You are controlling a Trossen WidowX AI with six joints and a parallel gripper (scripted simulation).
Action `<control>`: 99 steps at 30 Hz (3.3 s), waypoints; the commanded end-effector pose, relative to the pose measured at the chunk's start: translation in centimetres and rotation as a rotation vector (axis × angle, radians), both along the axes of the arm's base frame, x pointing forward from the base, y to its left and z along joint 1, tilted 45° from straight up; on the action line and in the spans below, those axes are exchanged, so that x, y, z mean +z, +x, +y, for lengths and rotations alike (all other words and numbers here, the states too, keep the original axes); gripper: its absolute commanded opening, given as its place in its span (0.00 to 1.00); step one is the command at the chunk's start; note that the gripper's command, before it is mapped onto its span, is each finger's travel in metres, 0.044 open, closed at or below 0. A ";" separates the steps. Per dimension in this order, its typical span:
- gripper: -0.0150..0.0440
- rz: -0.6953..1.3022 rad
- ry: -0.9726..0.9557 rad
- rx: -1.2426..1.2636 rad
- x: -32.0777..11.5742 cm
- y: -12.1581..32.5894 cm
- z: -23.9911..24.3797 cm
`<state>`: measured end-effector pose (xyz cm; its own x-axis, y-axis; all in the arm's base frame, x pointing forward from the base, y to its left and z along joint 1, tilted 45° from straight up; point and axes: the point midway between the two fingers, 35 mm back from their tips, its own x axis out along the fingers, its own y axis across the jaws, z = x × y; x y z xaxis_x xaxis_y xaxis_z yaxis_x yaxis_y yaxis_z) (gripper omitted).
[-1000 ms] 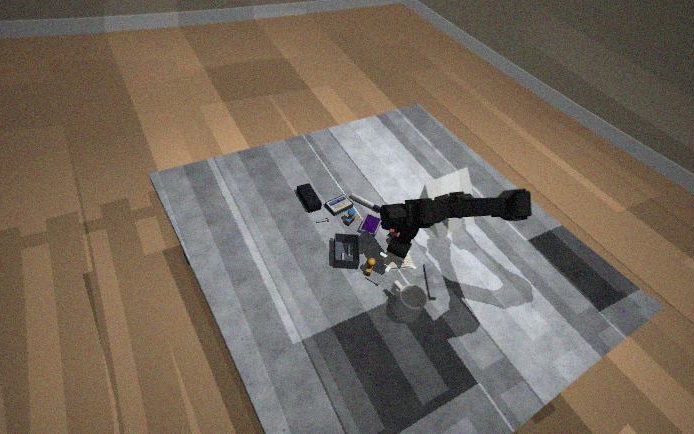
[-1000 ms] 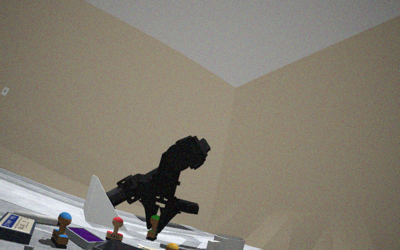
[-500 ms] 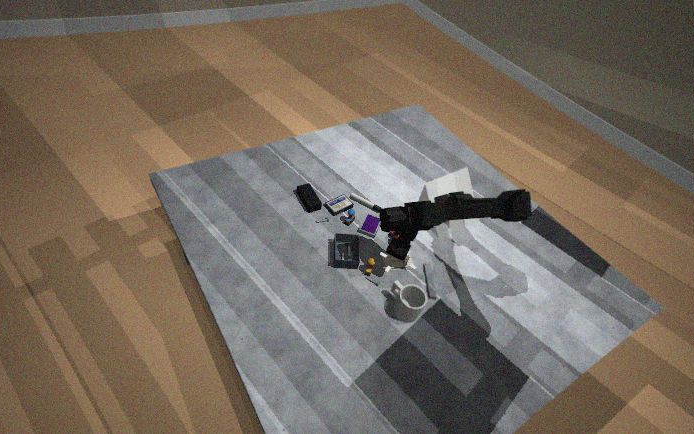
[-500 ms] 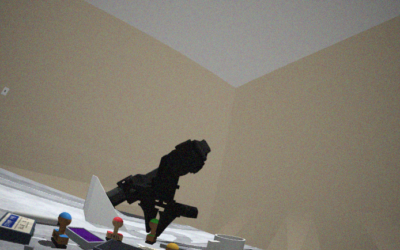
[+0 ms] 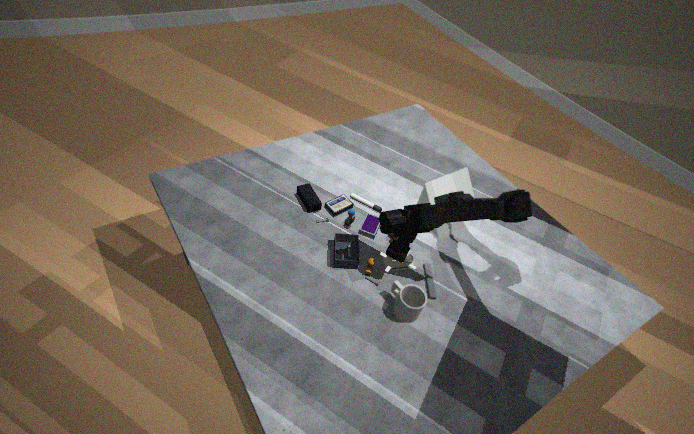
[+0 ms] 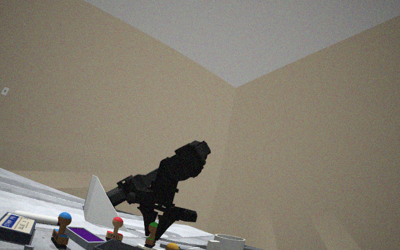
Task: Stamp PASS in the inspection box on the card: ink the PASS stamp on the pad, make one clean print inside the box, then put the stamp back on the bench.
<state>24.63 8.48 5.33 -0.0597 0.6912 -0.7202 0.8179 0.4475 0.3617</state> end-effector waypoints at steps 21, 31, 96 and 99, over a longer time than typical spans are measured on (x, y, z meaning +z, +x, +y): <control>0.25 0.005 0.004 -0.004 -1.0 -0.3 1.1; 0.25 0.005 0.004 -0.004 -1.1 -0.3 1.2; 0.25 0.005 0.004 -0.004 -1.3 -0.3 1.4; 0.25 0.005 0.004 -0.004 -1.3 -0.3 1.4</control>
